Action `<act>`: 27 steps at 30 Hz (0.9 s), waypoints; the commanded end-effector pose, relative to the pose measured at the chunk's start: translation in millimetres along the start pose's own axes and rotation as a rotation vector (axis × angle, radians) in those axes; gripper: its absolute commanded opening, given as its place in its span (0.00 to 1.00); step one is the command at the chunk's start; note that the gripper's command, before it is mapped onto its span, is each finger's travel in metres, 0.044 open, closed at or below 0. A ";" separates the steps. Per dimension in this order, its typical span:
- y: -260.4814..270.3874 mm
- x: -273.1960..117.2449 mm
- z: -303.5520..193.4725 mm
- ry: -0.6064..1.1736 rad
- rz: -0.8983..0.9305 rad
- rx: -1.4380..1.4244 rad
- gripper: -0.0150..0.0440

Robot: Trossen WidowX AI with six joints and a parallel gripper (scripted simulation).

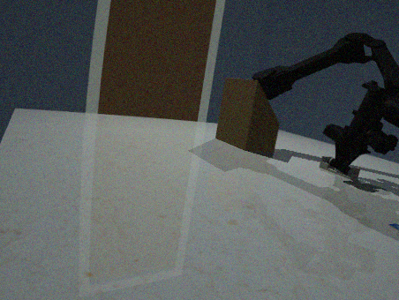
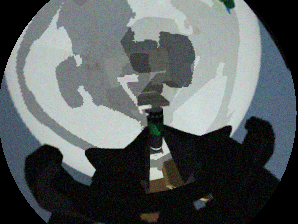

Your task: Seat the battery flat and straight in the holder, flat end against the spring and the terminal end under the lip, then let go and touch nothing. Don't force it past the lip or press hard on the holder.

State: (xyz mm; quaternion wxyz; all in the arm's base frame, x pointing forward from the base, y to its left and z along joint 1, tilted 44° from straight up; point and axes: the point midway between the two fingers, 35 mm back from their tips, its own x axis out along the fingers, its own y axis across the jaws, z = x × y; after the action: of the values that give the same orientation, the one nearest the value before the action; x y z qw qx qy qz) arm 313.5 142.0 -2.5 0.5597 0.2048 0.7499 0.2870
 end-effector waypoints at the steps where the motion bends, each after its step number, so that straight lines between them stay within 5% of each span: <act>1: -0.3 -0.2 3.2 -0.028 -0.006 -0.004 0.36; 27: 2.3 3.2 -1.8 -0.131 -0.007 0.002 0.36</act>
State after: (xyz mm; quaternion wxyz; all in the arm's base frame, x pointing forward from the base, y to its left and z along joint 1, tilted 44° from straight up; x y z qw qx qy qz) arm 310.1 143.5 -3.5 0.6015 0.2219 0.7186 0.2695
